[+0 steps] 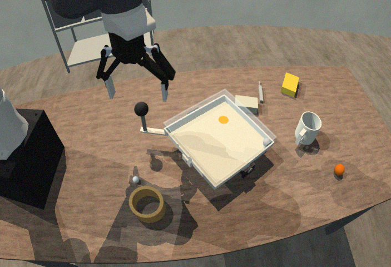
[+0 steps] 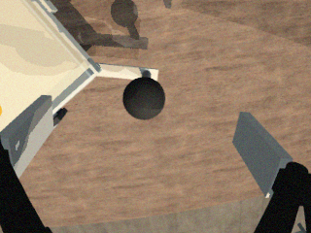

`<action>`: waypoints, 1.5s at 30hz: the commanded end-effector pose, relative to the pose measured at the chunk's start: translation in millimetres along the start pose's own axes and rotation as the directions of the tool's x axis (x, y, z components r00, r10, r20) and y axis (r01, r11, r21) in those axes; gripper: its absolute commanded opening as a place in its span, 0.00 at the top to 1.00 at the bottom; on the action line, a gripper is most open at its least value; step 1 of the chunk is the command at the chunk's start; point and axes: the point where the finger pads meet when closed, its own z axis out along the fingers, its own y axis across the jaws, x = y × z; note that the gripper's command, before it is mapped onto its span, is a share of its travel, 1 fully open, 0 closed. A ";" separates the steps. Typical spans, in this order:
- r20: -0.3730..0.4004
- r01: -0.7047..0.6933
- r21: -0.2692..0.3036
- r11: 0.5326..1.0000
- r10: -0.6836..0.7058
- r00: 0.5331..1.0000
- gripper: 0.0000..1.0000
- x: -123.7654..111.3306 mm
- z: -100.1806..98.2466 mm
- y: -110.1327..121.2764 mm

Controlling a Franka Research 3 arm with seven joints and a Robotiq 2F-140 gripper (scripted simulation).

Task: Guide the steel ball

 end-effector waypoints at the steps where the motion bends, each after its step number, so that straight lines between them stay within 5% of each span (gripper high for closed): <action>1: -0.002 -0.011 0.003 1.000 0.011 1.000 0.00 -0.5 -0.4 -0.2; 9: -0.002 -0.011 0.003 1.000 0.011 1.000 0.00 -0.5 -0.4 -0.2; 10: -0.002 -0.011 0.003 1.000 0.011 1.000 0.64 -0.5 -0.4 -0.2; 45: -0.002 -0.011 0.003 1.000 0.011 1.000 0.64 -0.5 -0.4 -0.2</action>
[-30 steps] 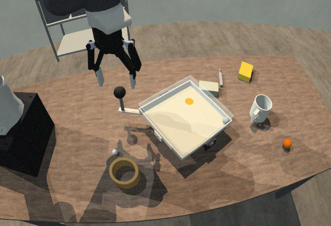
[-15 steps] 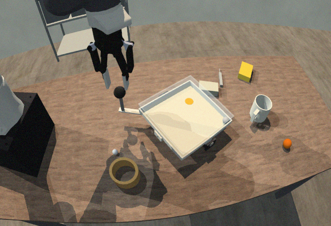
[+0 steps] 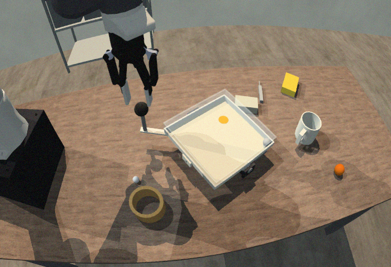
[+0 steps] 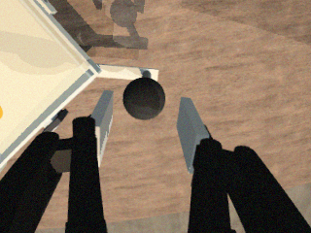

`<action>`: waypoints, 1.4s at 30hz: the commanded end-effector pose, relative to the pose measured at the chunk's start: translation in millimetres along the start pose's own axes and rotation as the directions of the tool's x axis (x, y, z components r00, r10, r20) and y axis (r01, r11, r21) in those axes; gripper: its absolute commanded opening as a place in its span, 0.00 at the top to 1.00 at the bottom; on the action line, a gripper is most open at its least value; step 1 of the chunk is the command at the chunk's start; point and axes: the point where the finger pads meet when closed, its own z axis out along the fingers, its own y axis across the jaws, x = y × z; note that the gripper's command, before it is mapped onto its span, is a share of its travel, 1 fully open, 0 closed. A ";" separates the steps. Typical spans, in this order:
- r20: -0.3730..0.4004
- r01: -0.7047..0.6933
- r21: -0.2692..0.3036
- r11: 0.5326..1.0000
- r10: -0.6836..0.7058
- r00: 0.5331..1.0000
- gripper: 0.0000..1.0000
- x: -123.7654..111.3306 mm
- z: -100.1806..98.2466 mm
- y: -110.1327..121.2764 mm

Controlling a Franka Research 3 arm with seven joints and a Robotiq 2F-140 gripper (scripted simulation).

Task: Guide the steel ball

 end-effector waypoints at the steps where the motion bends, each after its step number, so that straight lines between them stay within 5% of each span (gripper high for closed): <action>1: -0.001 0.002 0.003 1.000 -0.002 1.000 0.64 -0.6 -0.4 -0.2; 42: 0.000 0.002 0.003 1.000 -0.002 1.000 0.64 -1.1 9.4 -0.7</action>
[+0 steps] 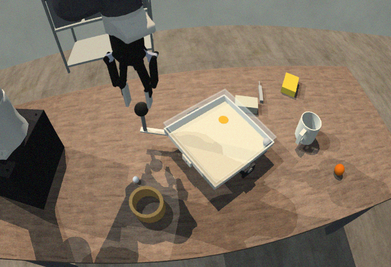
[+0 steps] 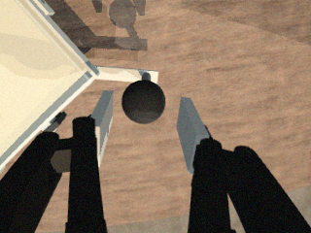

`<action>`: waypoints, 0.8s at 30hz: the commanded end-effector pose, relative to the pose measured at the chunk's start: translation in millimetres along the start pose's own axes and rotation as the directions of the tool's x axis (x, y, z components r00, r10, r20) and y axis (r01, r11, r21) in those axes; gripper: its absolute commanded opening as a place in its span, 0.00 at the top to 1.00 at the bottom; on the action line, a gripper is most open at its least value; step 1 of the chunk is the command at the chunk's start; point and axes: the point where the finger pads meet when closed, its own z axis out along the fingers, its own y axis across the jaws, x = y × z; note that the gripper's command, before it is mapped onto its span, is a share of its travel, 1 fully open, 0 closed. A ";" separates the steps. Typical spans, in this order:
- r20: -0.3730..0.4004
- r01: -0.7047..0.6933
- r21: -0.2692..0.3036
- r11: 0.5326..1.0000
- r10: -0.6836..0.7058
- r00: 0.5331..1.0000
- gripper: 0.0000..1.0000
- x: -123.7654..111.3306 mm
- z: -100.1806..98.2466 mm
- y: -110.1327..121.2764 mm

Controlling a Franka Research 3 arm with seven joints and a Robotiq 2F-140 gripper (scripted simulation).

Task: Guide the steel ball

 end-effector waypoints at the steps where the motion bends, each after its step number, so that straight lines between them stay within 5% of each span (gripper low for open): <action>1: 0.003 0.005 0.004 1.000 -0.005 1.000 0.64 -1.6 3.0 -1.1; 24: 0.003 0.005 0.004 1.000 -0.005 1.000 0.64 -2.4 17.3 -1.8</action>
